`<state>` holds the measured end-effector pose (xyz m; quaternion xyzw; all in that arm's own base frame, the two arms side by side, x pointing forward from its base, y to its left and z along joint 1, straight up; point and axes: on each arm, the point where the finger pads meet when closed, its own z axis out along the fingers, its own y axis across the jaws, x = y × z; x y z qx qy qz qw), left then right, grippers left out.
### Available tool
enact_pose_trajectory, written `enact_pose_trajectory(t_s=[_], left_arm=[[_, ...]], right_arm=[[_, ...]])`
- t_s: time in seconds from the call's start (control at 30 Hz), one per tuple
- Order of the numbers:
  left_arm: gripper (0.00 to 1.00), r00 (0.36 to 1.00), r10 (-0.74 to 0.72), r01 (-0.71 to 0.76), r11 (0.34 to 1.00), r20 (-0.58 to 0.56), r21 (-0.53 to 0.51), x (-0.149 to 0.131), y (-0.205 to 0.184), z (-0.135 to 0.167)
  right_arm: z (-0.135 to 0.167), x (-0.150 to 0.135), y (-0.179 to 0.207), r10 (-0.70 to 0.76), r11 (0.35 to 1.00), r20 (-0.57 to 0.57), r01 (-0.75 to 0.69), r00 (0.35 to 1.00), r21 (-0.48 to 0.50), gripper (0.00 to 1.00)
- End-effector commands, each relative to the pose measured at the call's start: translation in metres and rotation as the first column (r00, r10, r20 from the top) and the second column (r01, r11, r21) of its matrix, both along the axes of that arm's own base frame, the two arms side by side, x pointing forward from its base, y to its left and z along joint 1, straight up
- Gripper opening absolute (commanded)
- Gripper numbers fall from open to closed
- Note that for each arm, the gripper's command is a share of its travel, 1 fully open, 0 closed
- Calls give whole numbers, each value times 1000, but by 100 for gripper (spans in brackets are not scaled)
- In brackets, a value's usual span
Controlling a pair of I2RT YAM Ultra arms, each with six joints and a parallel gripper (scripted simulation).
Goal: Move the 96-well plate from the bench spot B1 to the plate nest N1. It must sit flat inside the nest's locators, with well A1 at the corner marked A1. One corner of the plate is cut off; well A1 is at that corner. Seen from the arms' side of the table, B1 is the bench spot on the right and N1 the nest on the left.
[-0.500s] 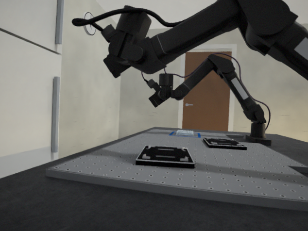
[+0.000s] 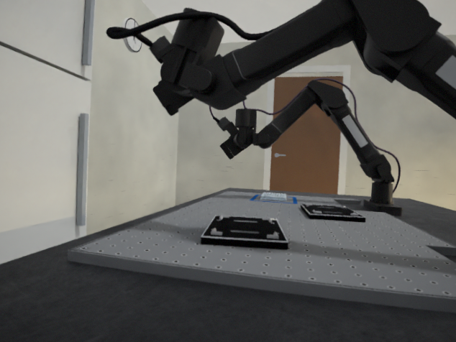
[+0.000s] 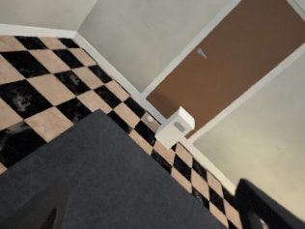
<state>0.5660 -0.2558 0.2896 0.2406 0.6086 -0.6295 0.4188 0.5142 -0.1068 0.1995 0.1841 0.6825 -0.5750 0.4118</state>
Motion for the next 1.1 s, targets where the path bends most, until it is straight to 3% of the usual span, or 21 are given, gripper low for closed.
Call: enact_pose_trajectory(t_s=[0.0, 0.2, 0.33, 0.53, 0.6, 0.73, 0.83, 1.07], left_arm=[[100, 1000, 1, -1, 1000, 19, -3, -2, 0, 8], [100, 998, 59, -59, 998, 9, -2, 4, -7, 9], [100, 986, 165, -166, 986, 16, 29, 0, -38, 17], [100, 970, 233, -240, 961, 66, 136, -58, -105, 32], [100, 970, 233, -240, 961, 66, 136, -58, -105, 32], [100, 965, 219, -252, 931, 147, 263, -146, -150, 39], [100, 962, 197, -250, 914, 189, 320, -187, -160, 37], [100, 951, 172, -269, 871, 257, 412, -232, -162, 27]], right_arm=[[7, 0, 0, 0, 1000, 20, 0, 1000, 2, 100], [-1, -1, 2, 20, 1000, -5, -20, 1000, 19, 100], [-15, -6, 8, 52, 996, -40, -50, 998, 68, 100], [-20, -25, 23, 152, 963, -22, -143, 988, 229, 100], [-20, -25, 23, 152, 963, -22, -143, 988, 229, 100], [-23, -45, 36, 233, 915, -31, -208, 972, 347, 100], [-29, -64, 41, 282, 877, -67, -229, 957, 422, 100], [-43, -95, 54, 382, 782, -98, -265, 919, 564, 100]])
